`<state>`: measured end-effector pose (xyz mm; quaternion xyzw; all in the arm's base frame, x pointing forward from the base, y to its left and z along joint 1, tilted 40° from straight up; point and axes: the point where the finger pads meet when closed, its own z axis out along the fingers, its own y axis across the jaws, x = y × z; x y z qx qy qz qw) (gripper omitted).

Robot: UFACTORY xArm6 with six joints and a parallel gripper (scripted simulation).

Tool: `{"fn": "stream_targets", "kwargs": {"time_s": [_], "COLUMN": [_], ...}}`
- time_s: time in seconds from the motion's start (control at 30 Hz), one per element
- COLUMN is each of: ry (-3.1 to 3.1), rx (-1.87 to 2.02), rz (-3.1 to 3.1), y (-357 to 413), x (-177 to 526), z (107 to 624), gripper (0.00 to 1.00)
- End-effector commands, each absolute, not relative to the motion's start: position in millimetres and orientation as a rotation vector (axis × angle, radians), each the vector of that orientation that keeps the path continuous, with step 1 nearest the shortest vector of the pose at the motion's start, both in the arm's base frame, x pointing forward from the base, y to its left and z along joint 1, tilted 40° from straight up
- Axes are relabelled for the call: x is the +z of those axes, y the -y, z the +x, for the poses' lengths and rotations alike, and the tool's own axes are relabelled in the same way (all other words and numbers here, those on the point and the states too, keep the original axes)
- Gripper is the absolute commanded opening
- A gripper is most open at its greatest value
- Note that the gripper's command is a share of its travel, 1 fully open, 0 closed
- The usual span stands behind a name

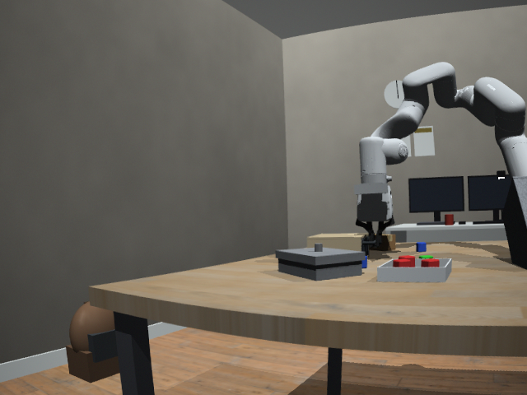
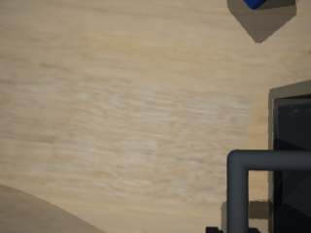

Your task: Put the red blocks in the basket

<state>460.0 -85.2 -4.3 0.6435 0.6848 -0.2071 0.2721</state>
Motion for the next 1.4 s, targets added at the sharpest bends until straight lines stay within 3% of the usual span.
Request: {"fn": "stream_targets", "kwargs": {"time_s": [0.0, 0.4, 0.43, 1.37], "ry": [-1.843, -1.843, -1.843, -1.843], "rx": [-0.554, -0.554, -0.554, -0.554], "rz": [1.731, 1.731, 1.731, 1.731], "y": [84.5, 84.5, 84.5, 84.5], "x": [-3.4, -3.4, -3.4, -3.4], "z": [461.4, 461.4, 461.4, 461.4], "gripper": [0.00, 0.00, 0.24, 0.24]}}
